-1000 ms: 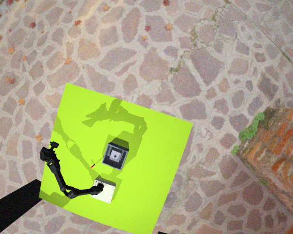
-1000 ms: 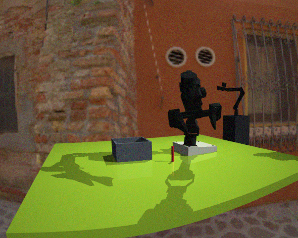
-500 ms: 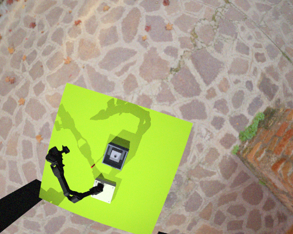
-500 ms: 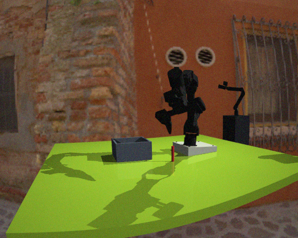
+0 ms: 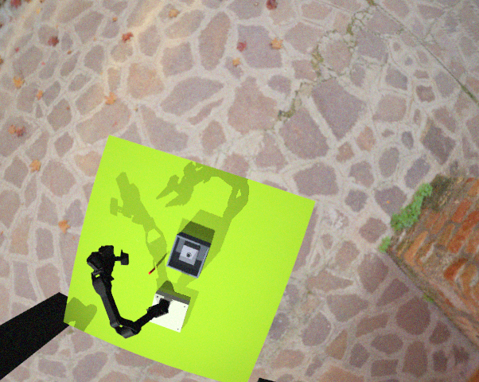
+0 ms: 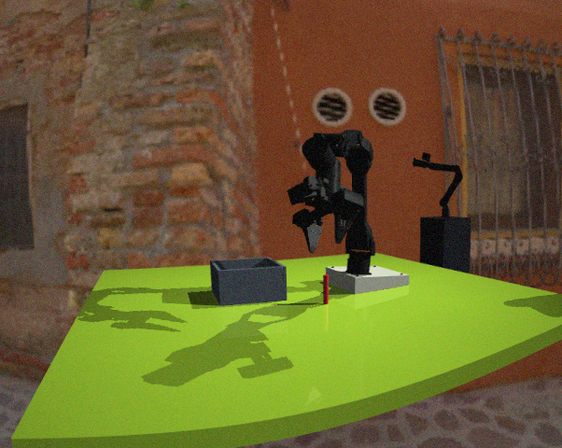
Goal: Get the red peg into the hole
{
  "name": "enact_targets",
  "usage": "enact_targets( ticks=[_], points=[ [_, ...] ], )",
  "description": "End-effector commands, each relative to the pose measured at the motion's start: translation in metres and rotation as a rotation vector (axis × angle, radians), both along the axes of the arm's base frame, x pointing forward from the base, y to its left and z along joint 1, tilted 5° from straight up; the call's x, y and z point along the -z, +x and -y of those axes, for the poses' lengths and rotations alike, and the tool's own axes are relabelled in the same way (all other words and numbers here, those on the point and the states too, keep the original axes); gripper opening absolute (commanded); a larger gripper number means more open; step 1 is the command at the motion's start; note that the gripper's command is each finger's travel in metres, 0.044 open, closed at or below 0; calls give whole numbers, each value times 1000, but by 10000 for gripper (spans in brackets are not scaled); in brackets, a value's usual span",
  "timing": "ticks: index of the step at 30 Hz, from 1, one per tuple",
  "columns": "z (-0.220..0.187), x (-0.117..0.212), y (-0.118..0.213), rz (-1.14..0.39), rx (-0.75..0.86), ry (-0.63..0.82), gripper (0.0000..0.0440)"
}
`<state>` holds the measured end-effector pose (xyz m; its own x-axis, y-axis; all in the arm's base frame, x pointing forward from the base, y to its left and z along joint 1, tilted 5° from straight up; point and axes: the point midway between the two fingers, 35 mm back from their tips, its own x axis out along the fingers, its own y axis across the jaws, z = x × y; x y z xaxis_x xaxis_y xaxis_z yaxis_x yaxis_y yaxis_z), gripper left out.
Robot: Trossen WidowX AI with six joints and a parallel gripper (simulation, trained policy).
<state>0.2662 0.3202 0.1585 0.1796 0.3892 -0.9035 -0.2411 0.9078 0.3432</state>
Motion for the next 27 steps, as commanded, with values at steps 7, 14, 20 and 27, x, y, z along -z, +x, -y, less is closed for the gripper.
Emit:
enact_targets(
  ticks=[7, 14, 20, 27],
  points=[
    [55, 14, -18, -140, 251, -119, 440],
    [94, 27, -40, -240, 446, -223, 440],
    [126, 42, -62, -309, 612, -321, 440],
    [152, 63, -81, -349, 752, -410, 440]
  ],
)
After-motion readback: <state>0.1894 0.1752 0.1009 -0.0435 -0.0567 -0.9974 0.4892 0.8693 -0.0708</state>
